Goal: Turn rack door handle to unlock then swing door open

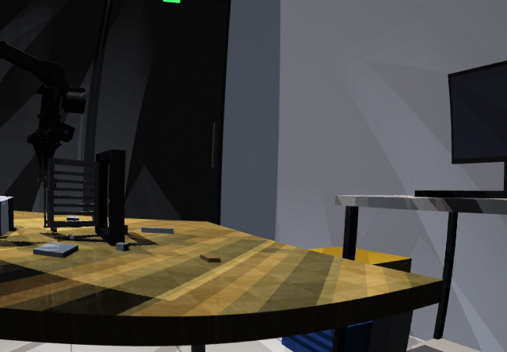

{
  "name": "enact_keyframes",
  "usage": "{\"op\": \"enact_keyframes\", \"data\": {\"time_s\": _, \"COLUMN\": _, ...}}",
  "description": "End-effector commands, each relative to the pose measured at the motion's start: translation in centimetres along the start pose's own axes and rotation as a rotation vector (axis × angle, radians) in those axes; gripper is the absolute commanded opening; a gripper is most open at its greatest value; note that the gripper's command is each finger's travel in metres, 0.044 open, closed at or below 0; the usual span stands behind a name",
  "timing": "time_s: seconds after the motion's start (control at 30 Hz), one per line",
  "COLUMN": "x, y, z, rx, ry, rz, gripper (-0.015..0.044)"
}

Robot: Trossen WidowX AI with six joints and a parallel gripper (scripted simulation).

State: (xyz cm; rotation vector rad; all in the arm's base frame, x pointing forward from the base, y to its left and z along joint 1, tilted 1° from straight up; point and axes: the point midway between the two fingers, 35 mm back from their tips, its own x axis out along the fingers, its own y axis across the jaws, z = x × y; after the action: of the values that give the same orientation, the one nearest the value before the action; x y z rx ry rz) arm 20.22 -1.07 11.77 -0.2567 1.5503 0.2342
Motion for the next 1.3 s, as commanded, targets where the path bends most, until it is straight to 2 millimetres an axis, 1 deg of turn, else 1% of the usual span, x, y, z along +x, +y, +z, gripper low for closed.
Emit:
{"op": "enact_keyframes", "data": {"time_s": 0.0, "x": 0.0, "y": 0.7, "z": 0.2, "rx": 0.052, "ry": -0.008, "rz": 0.0, "gripper": 0.0011}}
{"op": "enact_keyframes", "data": {"time_s": 0.7, "x": 0.0, "y": 4.4, "z": 1.3, "rx": 0.292, "ry": -0.008, "rz": 0.005, "gripper": 0.0011}}
{"op": "enact_keyframes", "data": {"time_s": 1.27, "x": -0.1, "y": 7.4, "z": 2.9, "rx": 0.498, "ry": -0.008, "rz": 0.008, "gripper": 0.0011}}
